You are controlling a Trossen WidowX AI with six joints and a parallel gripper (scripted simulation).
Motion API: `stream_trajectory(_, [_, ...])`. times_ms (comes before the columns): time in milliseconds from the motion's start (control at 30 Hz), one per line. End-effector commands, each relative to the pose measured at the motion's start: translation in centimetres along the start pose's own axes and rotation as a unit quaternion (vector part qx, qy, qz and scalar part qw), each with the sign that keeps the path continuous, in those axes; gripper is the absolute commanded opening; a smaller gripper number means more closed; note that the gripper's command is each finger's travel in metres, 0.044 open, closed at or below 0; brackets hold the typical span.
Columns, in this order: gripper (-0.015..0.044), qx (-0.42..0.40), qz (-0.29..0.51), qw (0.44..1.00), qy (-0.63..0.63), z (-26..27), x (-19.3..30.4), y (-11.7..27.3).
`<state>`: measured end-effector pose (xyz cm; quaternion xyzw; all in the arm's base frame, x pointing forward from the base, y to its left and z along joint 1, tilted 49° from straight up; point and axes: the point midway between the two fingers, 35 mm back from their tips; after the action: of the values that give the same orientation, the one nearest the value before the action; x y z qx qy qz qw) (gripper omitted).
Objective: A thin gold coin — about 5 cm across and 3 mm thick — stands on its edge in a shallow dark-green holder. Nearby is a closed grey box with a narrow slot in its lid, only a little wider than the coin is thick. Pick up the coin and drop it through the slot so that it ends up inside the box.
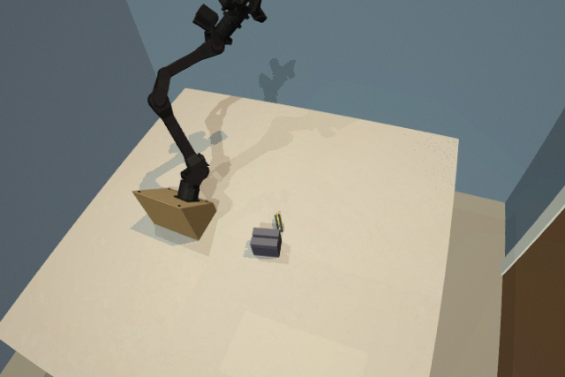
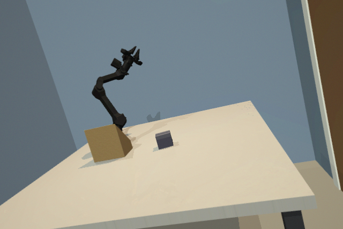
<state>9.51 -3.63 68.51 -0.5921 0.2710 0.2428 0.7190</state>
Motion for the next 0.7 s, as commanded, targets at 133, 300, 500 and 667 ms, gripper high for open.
stream_trajectory(133, [0.0161,-0.064,0.028,0.994,0.083,7.4,5.6,-0.7])
stream_trajectory(300, [0.0161,-0.129,0.063,0.983,0.111,11.9,10.4,-1.0])
stream_trajectory(500, [0.0161,-0.215,0.150,0.956,0.133,16.6,19.1,-0.5])
stream_trajectory(667, [0.0161,-0.268,0.243,0.921,0.146,18.1,27.0,0.9])
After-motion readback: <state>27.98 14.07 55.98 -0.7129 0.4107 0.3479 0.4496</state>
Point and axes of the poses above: the point midway between the two fingers, 35 mm back from their tips, its own y axis back along the fingers, its own z axis across the jaws, x = y × z, and after that the axes turned 1 degree about -y, right-handed
